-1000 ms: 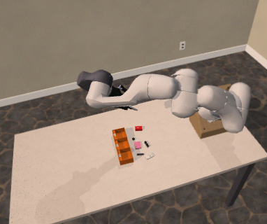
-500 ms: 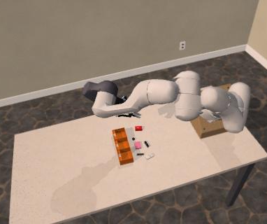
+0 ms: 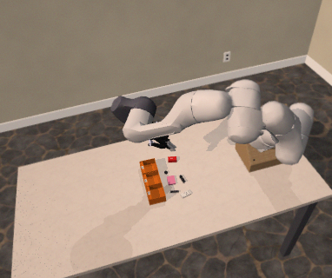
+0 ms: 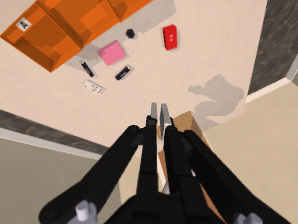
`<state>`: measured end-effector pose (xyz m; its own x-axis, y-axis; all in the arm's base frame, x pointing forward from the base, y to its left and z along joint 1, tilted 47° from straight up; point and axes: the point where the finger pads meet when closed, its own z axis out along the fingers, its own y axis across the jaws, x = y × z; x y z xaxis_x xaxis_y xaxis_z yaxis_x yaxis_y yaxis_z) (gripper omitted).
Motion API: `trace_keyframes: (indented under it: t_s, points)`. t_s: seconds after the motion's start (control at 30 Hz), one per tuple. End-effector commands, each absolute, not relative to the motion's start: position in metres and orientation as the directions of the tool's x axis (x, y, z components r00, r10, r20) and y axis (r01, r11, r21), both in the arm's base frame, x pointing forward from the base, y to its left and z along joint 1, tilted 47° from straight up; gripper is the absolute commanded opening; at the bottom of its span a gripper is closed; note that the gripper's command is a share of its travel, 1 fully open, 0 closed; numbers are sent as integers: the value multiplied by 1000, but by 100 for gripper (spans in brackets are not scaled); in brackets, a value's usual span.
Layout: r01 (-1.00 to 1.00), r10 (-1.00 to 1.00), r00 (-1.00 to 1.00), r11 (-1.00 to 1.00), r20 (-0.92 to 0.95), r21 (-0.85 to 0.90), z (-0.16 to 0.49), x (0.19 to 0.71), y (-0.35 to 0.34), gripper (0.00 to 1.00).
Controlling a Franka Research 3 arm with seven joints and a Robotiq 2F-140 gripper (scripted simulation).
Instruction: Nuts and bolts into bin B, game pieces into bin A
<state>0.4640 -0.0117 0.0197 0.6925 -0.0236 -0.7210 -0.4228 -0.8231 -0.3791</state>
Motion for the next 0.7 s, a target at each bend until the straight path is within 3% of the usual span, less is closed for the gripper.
trace_keyframes:
  t_s: [0.0,0.67]
  points:
    - [-339,50,783,-802,-621,-491,18,473,-8,5]
    - [-180,109,923,-725,-368,-665,31,472,3,5]
